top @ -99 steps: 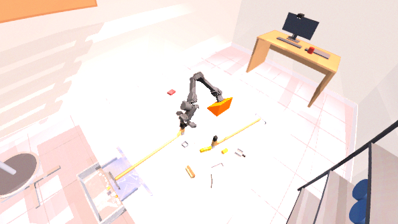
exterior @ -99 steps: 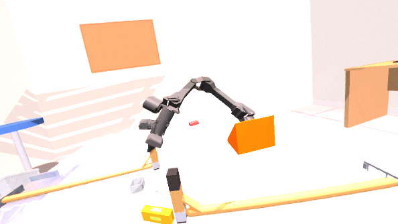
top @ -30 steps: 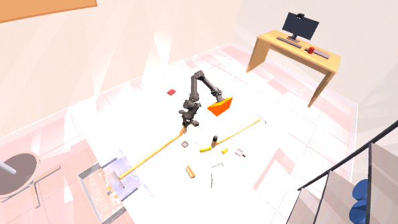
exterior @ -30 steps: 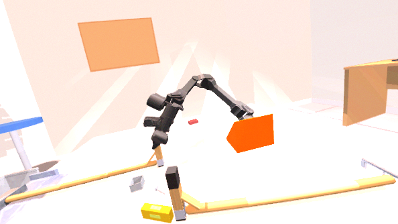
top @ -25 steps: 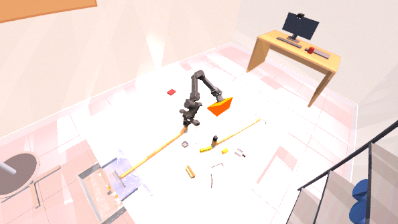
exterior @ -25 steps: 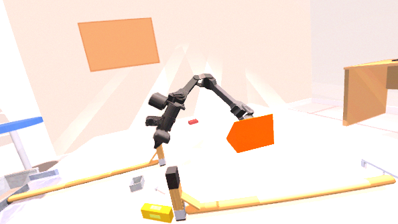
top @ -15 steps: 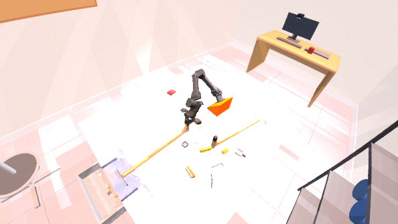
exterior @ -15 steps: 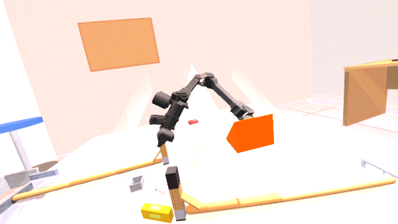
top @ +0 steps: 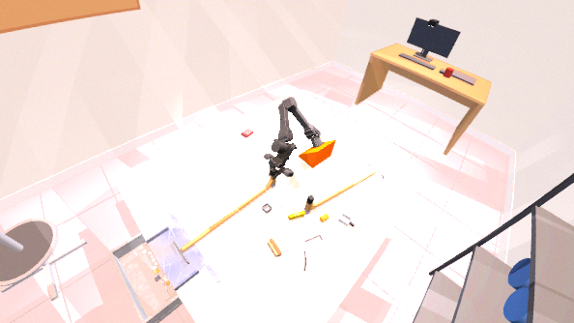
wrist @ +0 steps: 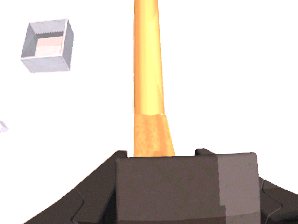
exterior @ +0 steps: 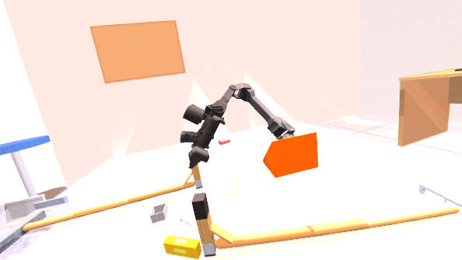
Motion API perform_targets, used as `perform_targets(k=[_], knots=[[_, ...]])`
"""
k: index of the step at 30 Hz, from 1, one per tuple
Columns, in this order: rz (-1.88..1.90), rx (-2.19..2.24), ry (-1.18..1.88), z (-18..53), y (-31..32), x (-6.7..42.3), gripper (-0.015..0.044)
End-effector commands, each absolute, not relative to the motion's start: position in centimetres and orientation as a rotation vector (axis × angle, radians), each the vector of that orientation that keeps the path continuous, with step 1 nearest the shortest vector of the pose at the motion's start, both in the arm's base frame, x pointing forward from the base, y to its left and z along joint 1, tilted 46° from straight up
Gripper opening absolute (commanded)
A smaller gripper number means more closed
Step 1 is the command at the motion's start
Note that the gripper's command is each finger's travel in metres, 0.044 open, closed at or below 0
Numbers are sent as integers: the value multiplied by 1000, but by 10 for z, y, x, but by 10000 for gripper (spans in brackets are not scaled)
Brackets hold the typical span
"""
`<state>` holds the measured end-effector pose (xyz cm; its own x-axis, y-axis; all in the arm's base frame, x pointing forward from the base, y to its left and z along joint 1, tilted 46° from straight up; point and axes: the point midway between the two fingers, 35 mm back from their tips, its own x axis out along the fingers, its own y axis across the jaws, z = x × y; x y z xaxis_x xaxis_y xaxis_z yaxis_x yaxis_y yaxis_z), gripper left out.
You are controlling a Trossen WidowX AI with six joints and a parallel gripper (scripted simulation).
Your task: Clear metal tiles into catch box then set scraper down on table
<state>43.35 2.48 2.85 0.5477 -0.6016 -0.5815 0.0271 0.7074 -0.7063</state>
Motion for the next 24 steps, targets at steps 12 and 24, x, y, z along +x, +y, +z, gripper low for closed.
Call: perform_targets(k=[12, 24], knots=[[-410, -699, 905, 35, 31, 411, 0], [-409, -700, 904, 35, 30, 392, 0]])
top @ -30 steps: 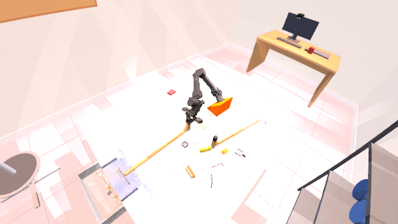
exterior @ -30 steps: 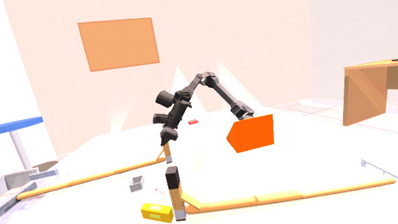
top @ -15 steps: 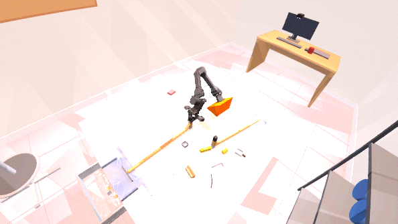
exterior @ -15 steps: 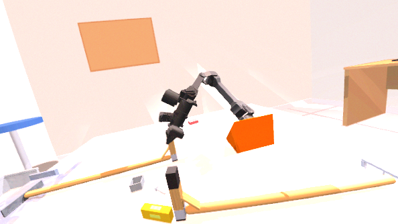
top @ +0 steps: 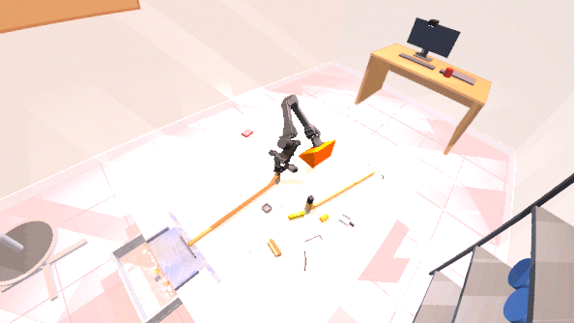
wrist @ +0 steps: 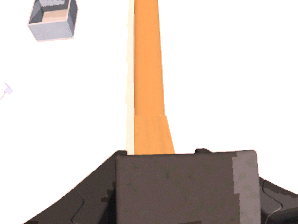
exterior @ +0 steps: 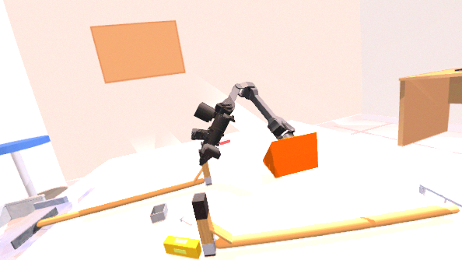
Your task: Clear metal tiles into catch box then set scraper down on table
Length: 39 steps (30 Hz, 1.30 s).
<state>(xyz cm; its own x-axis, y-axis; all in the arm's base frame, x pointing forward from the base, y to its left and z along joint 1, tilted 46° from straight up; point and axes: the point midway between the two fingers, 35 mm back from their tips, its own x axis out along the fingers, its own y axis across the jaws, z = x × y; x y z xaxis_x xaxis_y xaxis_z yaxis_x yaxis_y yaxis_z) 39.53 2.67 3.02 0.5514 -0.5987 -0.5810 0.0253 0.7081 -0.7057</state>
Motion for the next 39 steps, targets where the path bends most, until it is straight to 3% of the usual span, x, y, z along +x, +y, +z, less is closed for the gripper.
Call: perform_targets(k=[1, 39], knots=[[-409, -700, 904, 35, 30, 390, 0], [-406, -705, 901, 32, 23, 332, 0]])
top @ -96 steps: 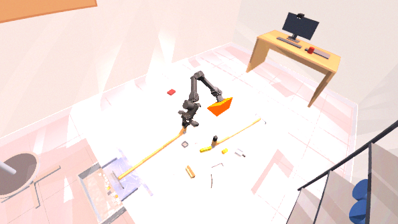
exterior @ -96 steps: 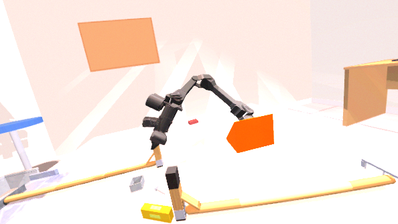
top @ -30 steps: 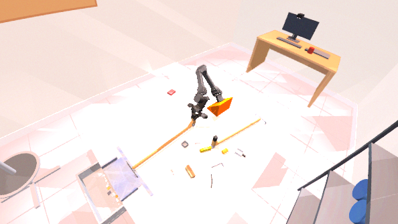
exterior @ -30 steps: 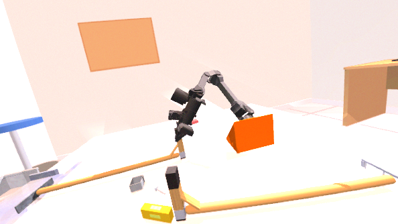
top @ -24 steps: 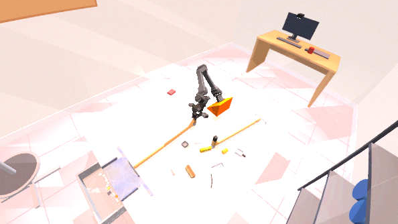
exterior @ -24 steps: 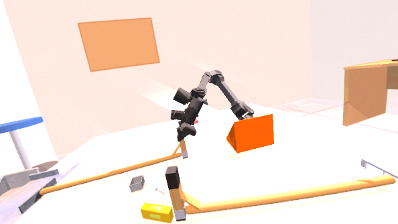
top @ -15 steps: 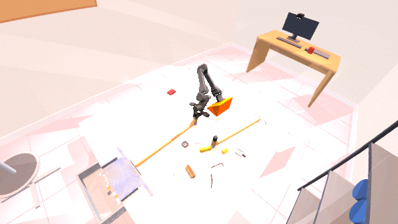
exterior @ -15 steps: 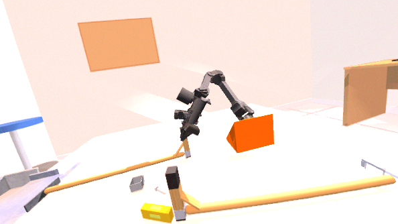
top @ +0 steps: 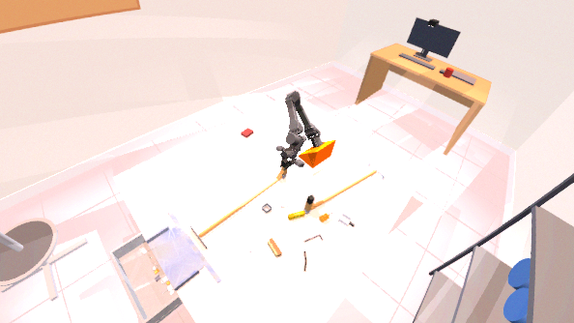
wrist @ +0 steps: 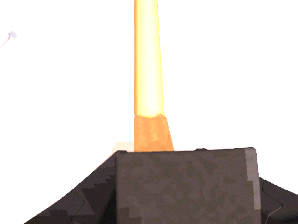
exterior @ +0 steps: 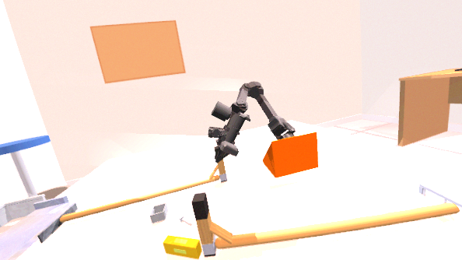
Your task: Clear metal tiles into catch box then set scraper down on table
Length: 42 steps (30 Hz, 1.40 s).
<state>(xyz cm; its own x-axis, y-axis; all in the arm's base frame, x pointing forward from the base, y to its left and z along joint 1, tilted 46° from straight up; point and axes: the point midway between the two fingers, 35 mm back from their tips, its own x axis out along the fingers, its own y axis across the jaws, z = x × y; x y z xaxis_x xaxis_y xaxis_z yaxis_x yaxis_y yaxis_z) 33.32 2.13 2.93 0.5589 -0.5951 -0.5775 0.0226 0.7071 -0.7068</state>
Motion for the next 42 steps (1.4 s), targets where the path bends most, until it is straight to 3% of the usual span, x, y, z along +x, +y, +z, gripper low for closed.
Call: perform_targets(k=[1, 42], knots=[[-405, -705, 902, 32, 23, 332, 0], [-406, -708, 919, 29, 20, 332, 0]])
